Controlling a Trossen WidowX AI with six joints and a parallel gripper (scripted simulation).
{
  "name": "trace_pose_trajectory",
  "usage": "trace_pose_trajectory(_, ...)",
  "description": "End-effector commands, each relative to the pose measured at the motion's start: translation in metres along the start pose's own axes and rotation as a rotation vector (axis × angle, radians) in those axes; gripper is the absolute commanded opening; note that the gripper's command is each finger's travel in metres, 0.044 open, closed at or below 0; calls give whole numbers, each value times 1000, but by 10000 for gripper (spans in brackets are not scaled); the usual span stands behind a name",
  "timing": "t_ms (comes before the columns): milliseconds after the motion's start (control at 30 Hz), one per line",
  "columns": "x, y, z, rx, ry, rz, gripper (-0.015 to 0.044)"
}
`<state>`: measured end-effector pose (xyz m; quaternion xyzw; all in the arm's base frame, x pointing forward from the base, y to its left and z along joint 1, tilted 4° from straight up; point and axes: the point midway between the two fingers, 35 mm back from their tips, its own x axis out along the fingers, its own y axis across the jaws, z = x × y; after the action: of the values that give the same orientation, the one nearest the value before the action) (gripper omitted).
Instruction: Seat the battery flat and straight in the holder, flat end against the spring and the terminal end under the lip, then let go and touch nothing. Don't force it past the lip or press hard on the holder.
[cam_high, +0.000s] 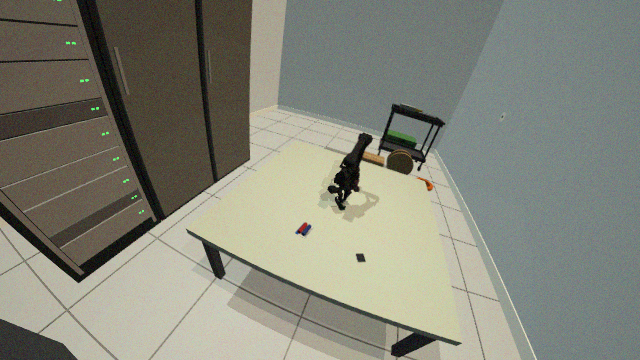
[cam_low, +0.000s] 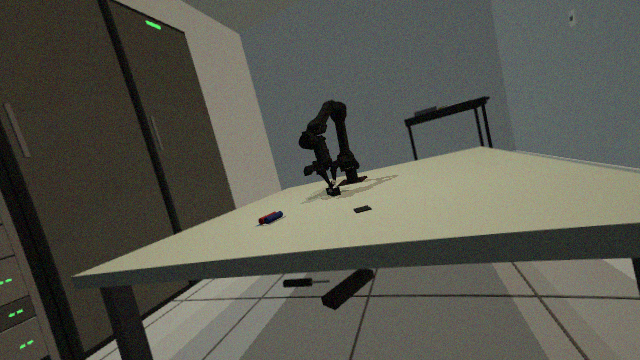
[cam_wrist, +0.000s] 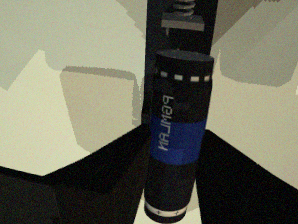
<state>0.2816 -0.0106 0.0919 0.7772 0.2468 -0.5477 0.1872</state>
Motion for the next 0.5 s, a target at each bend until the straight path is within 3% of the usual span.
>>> trace_pose_trajectory(0,1,0,0,-5,27,0,60)
trace_pose_trajectory(467,8,1,7,-3,142,-9,60)
